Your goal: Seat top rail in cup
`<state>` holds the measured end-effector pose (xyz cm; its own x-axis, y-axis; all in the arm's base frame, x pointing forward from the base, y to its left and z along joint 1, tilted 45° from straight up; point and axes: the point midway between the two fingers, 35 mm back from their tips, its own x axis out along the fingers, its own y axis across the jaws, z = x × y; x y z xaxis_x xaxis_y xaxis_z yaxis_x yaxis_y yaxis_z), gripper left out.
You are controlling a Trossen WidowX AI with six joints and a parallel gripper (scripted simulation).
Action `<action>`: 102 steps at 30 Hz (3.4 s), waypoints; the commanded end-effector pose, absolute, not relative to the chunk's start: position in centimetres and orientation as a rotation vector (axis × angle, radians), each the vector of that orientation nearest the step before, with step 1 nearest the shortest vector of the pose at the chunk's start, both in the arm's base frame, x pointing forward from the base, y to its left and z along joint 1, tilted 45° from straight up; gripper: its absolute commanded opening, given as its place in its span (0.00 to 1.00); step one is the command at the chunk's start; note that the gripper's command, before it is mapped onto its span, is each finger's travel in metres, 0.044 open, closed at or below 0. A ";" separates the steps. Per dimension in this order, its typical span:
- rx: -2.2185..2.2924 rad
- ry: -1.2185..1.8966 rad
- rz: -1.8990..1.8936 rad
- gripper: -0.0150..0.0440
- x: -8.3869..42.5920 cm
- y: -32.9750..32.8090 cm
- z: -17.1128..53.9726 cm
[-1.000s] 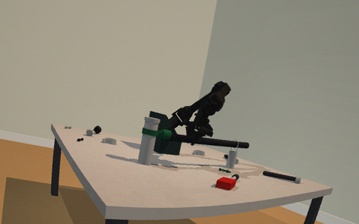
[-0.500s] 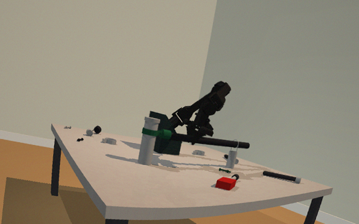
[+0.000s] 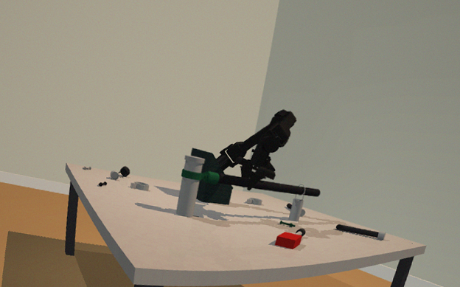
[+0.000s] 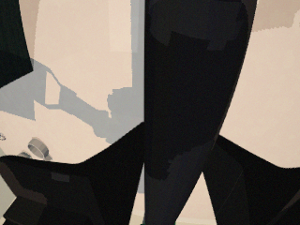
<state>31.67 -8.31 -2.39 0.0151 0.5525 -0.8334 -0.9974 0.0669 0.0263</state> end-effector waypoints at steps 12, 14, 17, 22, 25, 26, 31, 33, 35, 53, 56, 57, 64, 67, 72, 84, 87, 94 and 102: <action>-0.722 0.806 1.377 0.25 31.9 -9.3 -2.9; -0.721 0.806 1.379 0.25 31.8 -9.4 -3.1; -0.720 0.807 1.382 0.25 31.7 -9.7 -3.5; -0.719 0.807 1.383 0.25 31.6 -9.7 -3.6; -0.719 0.807 1.383 0.25 31.6 -9.7 -3.6; -0.719 0.807 1.383 0.25 31.6 -9.7 -3.6; -0.719 0.807 1.383 0.25 31.6 -9.7 -3.6; -0.719 0.807 1.383 0.25 31.6 -9.7 -3.6; -0.719 0.807 1.383 0.25 31.6 -9.7 -3.6; -0.719 0.807 1.383 0.25 31.6 -9.7 -3.6; -0.714 0.804 1.387 0.25 31.6 -9.5 -3.6; -0.709 0.802 1.391 0.25 31.6 -9.3 -3.6; -0.698 0.798 1.398 0.25 31.5 -8.9 -3.5; -0.698 0.798 1.398 0.25 31.5 -8.9 -3.5; -0.700 0.798 1.398 0.25 31.5 -8.9 -3.5; -0.705 0.800 1.398 0.25 31.6 -9.1 -3.5; -0.706 0.801 1.397 0.25 31.6 -9.2 -3.5; -0.707 0.801 1.397 0.25 31.6 -9.3 -3.5; -0.708 0.802 1.397 0.25 31.7 -9.4 -3.5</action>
<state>31.54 -8.83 -3.54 -0.0012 0.5730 -0.8196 -0.9975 0.0573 0.0416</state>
